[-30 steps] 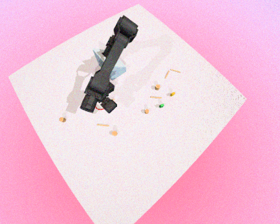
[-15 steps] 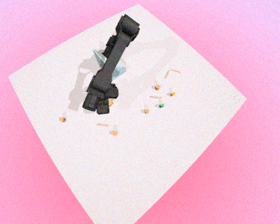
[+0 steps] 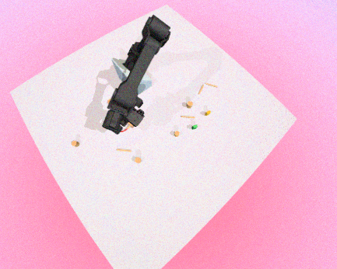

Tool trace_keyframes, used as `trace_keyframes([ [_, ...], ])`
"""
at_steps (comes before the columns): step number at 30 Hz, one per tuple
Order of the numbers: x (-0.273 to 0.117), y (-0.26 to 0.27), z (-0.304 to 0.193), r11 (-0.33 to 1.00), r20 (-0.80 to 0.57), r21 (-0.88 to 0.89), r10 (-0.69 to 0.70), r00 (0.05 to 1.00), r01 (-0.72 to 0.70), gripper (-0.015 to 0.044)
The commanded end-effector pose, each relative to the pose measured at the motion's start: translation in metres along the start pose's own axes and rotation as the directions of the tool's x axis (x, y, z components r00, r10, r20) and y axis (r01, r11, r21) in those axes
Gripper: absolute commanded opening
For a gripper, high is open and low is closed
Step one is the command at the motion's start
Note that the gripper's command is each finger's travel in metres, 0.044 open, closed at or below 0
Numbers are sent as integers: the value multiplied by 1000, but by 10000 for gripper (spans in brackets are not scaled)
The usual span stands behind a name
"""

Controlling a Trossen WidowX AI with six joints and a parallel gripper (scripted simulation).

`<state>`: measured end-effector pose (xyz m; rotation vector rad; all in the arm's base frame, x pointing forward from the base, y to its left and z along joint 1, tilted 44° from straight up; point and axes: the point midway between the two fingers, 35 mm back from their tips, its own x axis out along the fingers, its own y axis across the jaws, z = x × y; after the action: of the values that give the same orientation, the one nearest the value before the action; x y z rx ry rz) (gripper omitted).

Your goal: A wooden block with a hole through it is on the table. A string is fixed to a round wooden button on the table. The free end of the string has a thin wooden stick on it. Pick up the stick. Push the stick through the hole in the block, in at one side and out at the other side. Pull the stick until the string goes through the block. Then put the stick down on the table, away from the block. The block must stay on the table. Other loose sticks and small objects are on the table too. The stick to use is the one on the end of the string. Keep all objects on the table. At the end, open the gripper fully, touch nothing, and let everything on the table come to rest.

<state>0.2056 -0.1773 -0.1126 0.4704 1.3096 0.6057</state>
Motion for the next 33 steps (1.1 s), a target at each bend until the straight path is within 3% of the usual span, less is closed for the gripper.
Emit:
trace_keyframes([
  [1, 1, 20, 2, 679, 8, 734, 4, 1000, -8, 124],
  [10, 1, 28, 2, 306, 7, 952, 7, 1000, -9, 124],
  [19, 2, 34, 3, -121, 7, 993, 9, 1000, -6, 124],
  [33, 2, 34, 3, -136, 7, 991, 9, 1000, -5, 124],
])
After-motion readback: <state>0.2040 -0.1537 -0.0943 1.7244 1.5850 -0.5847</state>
